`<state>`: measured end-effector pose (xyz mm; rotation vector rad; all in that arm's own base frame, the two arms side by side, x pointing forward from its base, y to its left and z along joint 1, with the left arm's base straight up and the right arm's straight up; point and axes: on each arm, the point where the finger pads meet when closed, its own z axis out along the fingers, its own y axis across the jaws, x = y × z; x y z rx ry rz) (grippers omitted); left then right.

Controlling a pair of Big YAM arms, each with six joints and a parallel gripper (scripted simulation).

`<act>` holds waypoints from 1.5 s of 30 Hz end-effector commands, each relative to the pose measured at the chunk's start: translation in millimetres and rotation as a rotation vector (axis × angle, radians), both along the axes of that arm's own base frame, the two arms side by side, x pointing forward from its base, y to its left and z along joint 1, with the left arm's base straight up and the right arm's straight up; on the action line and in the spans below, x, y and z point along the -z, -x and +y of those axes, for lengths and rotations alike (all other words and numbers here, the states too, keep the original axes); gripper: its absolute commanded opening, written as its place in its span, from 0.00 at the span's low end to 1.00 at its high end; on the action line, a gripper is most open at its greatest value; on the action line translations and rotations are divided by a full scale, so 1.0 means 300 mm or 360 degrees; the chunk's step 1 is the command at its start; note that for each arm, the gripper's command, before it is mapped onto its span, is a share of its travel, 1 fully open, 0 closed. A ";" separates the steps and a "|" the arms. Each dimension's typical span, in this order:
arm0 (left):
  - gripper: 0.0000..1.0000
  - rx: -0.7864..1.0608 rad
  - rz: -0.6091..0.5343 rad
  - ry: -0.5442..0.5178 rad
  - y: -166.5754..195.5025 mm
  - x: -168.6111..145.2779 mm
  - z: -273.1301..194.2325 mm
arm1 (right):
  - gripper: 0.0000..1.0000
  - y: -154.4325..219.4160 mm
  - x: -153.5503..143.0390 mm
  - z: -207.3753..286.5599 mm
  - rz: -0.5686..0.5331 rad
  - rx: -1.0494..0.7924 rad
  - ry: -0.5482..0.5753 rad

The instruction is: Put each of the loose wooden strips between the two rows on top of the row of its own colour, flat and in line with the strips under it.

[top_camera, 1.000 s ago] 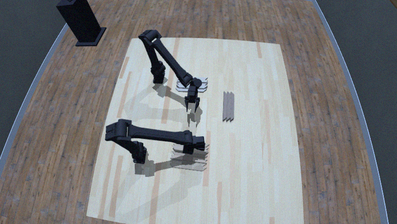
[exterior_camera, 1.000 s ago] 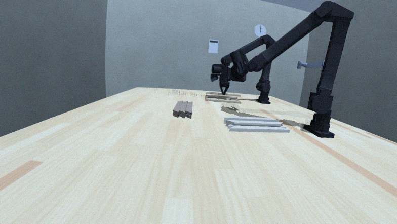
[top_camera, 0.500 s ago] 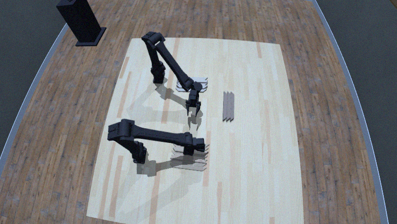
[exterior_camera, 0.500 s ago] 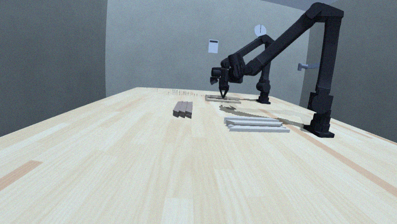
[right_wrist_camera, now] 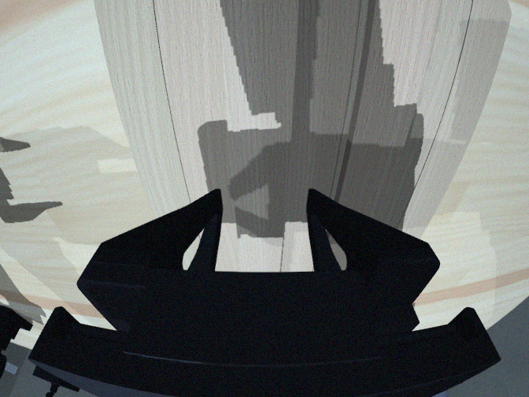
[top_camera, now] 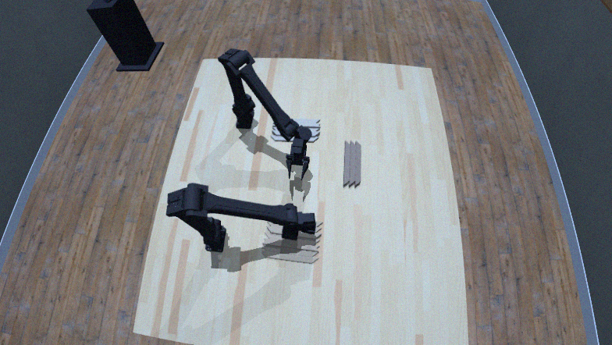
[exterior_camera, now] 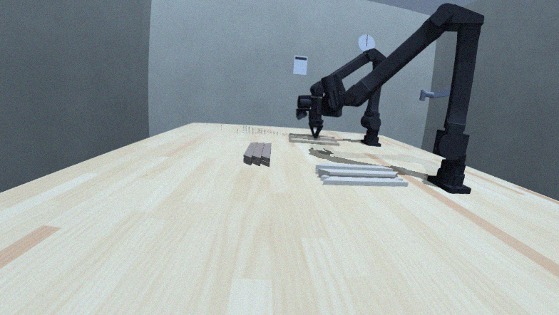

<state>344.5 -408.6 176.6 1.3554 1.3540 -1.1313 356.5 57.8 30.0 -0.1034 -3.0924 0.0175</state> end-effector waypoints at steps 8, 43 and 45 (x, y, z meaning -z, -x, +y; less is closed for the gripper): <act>0.55 -0.0011 -0.0113 0.0088 -0.061 -0.123 -0.034 | 0.53 -0.101 -0.271 0.019 -0.0170 -0.0006 -0.0031; 0.55 0.0116 -0.0350 0.0316 -0.032 -0.484 -0.060 | 0.60 -0.049 -0.572 0.019 -0.1132 -0.0008 0.0038; 0.55 0.0114 -0.0350 0.0316 -0.033 -0.484 -0.060 | 0.60 -0.049 -0.572 0.017 -0.1132 -0.0005 0.0039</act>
